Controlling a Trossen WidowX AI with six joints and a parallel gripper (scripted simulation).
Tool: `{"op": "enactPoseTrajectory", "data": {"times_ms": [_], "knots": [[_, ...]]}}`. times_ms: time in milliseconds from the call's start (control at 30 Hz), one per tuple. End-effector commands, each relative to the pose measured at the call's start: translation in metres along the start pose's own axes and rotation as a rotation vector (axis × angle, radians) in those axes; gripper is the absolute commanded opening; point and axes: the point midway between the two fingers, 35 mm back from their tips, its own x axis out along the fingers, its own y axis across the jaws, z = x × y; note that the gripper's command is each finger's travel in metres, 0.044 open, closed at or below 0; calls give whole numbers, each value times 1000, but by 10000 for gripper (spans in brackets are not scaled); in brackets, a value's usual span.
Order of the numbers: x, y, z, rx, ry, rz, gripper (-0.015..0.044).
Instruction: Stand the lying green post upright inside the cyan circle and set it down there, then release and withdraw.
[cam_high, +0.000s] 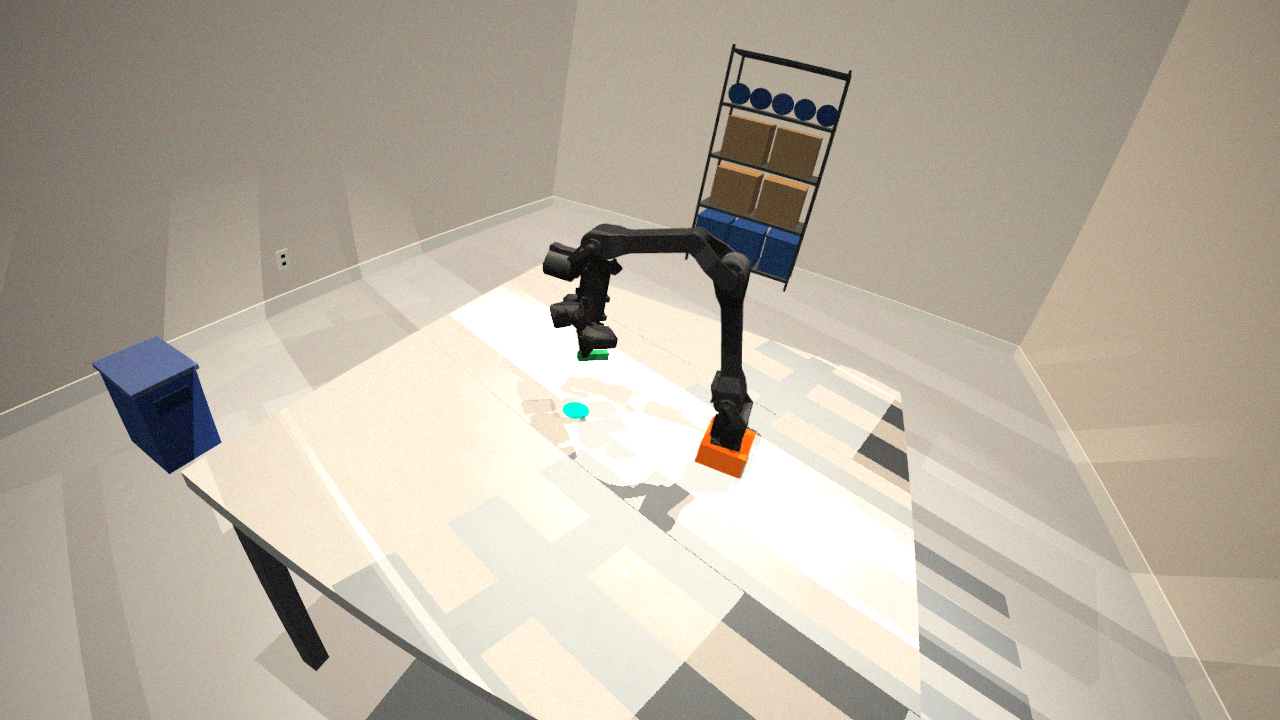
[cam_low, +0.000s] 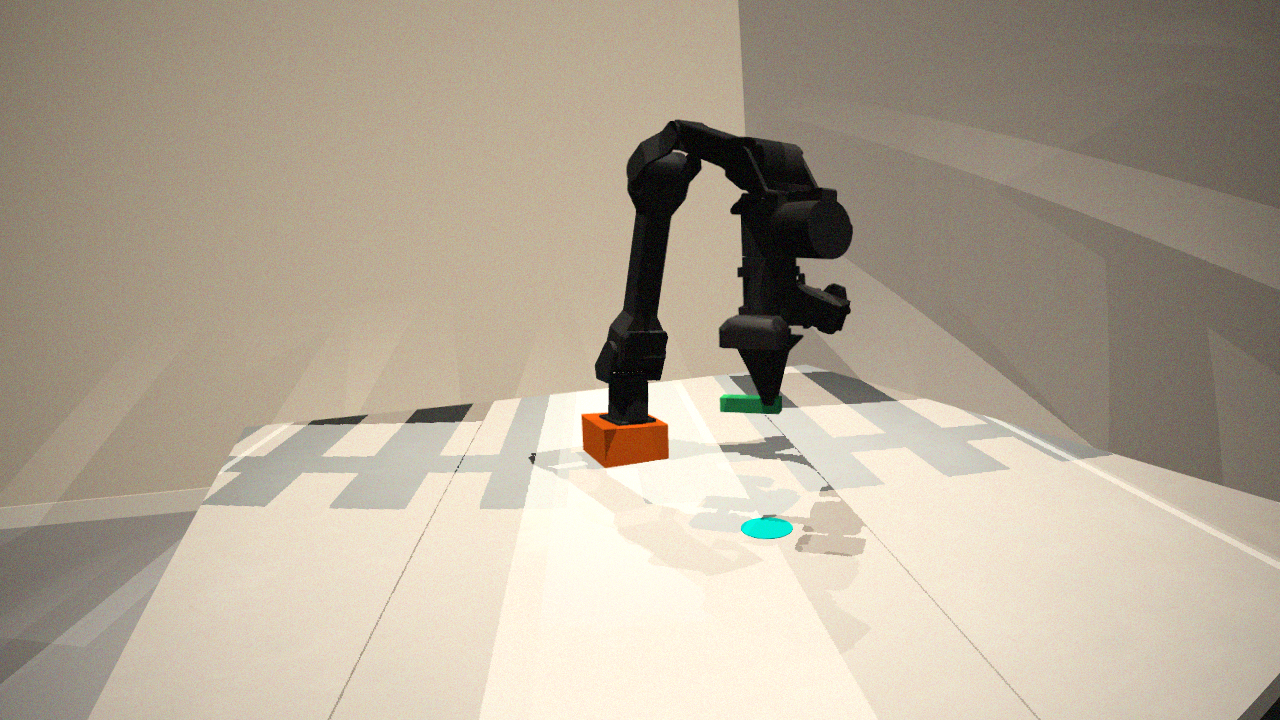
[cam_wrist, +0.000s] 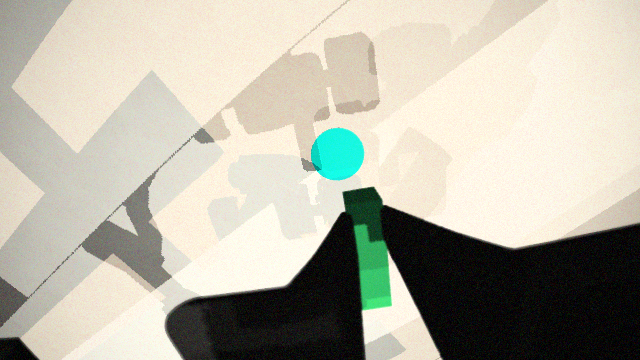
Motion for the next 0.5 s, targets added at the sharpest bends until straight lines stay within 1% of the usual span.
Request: {"op": "enactPoseTrajectory", "data": {"times_ms": [0,467], "knots": [[5,-2,3,8,-17,7,23],[18,-13,13,61,-118,3,23]]}}
